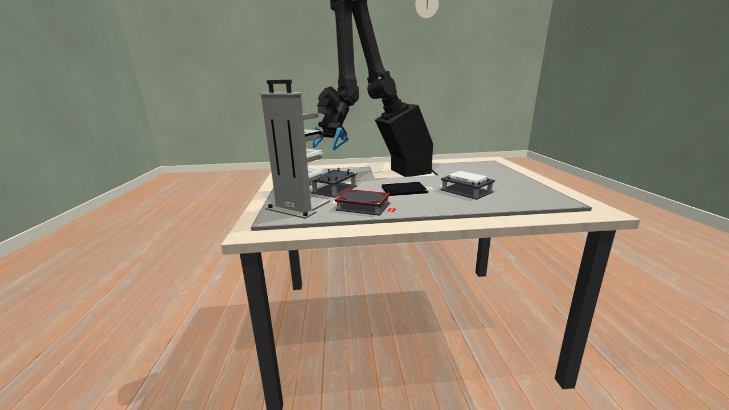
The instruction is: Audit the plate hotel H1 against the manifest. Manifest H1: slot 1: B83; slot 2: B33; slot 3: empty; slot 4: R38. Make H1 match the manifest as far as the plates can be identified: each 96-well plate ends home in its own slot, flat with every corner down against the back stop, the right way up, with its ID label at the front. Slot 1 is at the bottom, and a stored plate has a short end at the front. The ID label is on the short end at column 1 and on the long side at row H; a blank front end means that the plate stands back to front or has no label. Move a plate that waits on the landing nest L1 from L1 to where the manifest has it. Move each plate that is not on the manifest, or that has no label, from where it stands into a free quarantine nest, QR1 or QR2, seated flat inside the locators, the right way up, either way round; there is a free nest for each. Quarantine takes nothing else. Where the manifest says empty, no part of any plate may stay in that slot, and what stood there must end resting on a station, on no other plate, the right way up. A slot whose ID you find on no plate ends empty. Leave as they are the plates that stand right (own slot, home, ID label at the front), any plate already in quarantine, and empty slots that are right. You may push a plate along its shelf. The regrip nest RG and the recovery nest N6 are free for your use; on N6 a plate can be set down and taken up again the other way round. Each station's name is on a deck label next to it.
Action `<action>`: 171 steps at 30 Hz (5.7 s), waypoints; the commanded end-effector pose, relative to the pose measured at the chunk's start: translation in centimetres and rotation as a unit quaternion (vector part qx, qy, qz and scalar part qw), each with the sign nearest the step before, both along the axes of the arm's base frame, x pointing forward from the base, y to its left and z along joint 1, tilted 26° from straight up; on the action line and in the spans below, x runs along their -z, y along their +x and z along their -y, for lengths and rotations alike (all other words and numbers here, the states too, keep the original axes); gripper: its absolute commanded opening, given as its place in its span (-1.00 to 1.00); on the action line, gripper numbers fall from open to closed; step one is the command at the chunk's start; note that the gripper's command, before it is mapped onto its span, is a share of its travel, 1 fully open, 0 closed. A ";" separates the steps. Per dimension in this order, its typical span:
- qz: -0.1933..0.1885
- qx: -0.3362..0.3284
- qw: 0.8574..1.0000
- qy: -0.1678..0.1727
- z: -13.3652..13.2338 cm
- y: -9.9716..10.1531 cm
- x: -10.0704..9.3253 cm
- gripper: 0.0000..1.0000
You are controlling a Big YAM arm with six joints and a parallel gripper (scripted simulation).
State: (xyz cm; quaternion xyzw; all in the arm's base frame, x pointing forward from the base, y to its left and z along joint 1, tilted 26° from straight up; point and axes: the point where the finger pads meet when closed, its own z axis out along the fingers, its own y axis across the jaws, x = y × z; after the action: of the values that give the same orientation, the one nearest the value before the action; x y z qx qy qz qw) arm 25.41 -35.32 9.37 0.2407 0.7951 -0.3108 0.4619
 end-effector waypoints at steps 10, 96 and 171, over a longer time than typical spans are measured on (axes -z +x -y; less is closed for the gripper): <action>0.006 0.000 1.000 -0.006 0.3 0.3 -0.7 1.00; 0.000 0.003 1.000 -0.007 1.1 -1.9 5.9 1.00; 0.003 0.000 1.000 -0.002 3.0 0.7 6.1 1.00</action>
State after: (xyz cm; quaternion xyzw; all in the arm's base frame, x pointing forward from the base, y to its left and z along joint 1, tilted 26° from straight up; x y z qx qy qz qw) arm 25.91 -38.38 3.00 0.2413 0.7945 -0.3118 0.4618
